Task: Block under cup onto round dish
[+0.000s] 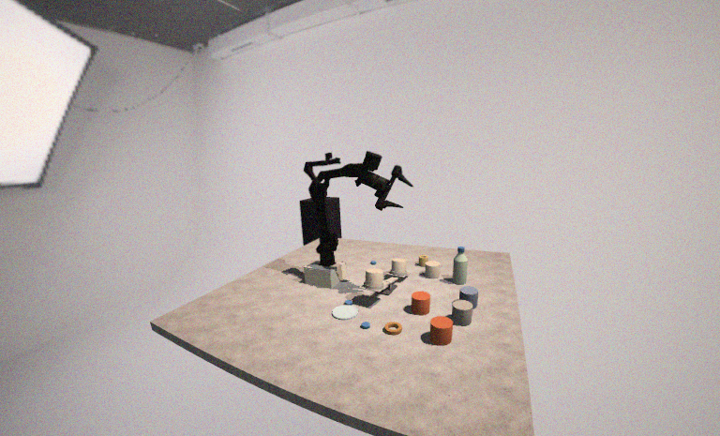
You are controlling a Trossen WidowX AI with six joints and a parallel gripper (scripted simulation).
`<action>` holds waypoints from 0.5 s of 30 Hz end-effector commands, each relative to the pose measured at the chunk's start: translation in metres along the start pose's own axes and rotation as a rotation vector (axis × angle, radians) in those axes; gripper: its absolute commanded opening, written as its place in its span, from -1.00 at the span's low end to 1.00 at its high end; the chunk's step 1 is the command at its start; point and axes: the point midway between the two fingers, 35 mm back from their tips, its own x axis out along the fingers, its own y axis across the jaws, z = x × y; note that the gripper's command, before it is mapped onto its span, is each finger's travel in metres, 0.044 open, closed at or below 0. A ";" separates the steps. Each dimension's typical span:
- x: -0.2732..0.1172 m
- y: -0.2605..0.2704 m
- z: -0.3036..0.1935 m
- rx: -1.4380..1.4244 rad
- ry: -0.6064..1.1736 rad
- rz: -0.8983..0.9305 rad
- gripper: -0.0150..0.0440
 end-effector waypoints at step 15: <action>-0.033 0.048 0.047 0.621 0.031 0.115 1.00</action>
